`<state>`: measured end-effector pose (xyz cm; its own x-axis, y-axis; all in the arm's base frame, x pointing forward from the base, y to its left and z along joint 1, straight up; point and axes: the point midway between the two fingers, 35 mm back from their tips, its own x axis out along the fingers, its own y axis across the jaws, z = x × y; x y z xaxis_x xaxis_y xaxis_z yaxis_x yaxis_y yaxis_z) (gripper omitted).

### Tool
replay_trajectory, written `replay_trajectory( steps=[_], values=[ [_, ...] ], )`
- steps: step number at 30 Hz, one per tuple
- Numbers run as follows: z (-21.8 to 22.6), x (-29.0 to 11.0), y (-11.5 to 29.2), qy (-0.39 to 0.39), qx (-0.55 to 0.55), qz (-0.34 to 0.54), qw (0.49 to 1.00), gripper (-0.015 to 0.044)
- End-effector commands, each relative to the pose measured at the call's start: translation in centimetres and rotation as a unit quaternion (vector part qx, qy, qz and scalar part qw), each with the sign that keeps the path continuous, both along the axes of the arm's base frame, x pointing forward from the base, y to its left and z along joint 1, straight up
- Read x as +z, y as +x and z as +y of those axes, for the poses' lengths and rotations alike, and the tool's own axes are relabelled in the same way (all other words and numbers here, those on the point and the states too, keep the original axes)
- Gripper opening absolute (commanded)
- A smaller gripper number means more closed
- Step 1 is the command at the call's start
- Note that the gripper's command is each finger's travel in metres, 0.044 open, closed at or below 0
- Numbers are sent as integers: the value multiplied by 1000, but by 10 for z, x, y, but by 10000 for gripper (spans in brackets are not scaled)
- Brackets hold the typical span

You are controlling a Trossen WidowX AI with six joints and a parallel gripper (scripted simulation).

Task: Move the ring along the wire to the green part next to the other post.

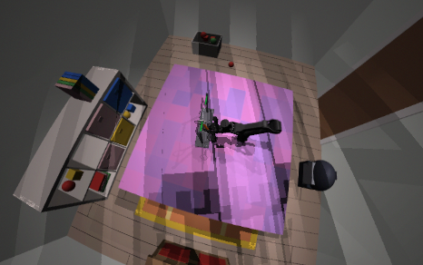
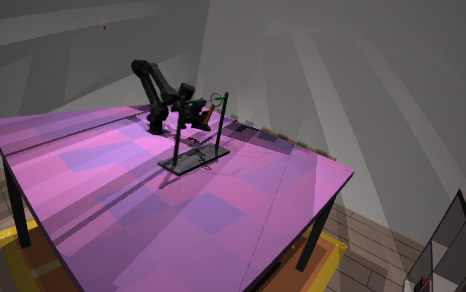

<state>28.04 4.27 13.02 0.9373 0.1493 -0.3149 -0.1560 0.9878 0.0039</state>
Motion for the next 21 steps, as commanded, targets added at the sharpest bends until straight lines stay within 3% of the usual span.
replay_trajectory(
  steps=[1,21],
  values=[
    [3,2,0,3,-2,-5,1000,-150],
    [18,-3,-2,5,-1,-6,1000,-150]
  ],
)
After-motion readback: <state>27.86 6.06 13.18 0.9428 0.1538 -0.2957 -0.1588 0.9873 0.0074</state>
